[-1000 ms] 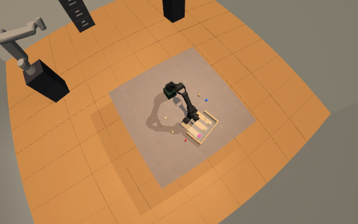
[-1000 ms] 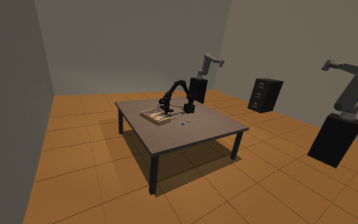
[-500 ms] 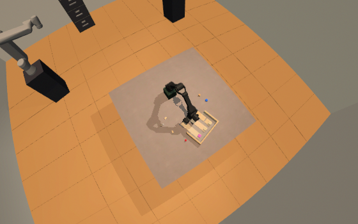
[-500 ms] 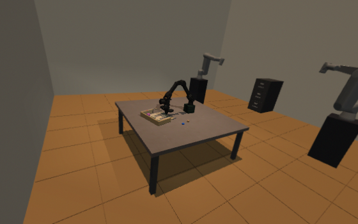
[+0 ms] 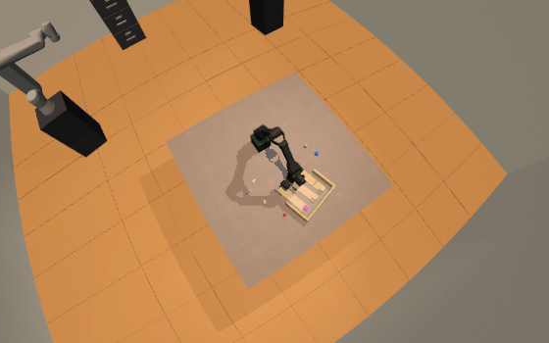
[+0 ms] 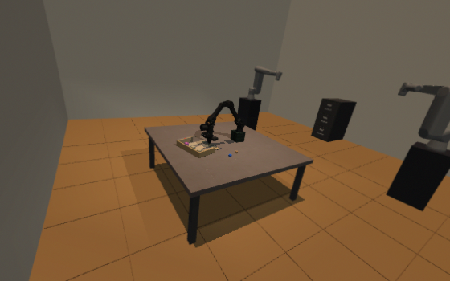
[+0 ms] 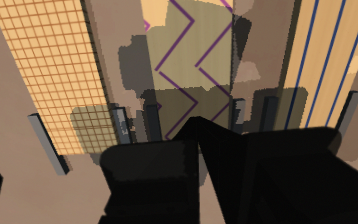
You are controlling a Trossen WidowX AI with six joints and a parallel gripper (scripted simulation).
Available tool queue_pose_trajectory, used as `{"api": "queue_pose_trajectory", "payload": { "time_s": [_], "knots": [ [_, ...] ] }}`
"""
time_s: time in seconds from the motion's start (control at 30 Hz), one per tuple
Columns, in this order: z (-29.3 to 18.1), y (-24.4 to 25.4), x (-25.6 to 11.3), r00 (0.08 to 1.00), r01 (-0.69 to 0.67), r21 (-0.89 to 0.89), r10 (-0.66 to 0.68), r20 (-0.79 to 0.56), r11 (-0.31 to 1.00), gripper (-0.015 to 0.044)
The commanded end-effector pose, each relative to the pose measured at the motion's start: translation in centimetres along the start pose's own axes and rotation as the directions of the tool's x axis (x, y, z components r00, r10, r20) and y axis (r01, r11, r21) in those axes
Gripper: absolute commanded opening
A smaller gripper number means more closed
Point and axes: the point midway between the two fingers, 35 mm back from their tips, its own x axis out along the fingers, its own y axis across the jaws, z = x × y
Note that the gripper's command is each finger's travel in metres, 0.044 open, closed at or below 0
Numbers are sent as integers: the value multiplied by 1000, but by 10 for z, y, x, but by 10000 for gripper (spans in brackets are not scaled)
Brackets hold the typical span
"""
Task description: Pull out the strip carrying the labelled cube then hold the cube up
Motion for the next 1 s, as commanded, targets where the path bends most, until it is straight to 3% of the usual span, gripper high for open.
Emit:
{"api": "queue_pose_trajectory", "payload": {
  "time_s": [0.0, 0.97],
  "knots": [
    [0, 1, 3, 1000, -4, -3, 4, 0, 1000, 0],
    [5, -1, 6, 1000, -4, -3, 4, 0, 1000, 0]
  ]
}}
